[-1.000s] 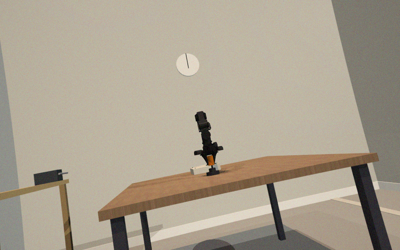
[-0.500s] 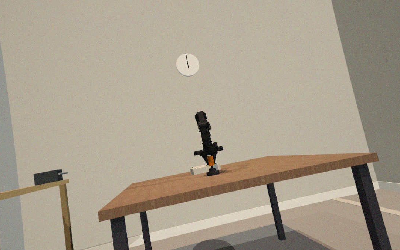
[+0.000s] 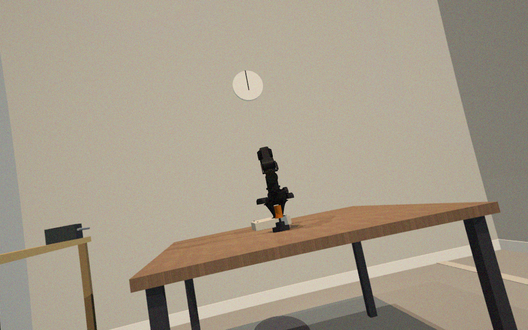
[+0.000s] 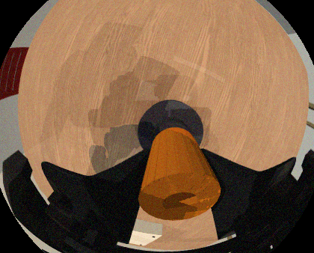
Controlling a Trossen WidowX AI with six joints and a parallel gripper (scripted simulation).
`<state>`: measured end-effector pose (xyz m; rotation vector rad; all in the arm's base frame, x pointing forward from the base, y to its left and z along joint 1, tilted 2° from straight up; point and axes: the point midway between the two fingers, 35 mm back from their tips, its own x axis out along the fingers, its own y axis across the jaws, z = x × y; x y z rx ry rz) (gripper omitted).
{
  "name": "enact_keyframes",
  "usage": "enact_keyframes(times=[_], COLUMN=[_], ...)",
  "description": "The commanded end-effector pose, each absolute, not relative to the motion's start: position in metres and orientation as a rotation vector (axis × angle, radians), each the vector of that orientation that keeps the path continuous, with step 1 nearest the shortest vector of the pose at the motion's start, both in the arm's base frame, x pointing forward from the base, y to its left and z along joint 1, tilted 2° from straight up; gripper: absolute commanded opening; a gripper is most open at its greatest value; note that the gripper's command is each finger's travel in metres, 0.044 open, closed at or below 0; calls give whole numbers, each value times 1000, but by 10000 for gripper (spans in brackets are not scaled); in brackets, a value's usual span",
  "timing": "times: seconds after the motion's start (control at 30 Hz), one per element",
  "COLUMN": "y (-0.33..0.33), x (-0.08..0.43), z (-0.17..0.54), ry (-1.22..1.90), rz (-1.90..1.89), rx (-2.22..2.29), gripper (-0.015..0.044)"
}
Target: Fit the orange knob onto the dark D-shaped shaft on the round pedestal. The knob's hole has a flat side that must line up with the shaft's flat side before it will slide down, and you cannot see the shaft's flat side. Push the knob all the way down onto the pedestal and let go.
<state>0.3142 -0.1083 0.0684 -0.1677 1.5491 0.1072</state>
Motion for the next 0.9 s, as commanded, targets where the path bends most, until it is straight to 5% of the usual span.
enact_keyframes(times=[0.0, 0.87], y=[-108, -108], x=[312, 313], z=[70, 68], ry=[1543, 1543], rz=[153, 153], rx=[-219, -219], gripper=[0, 0])
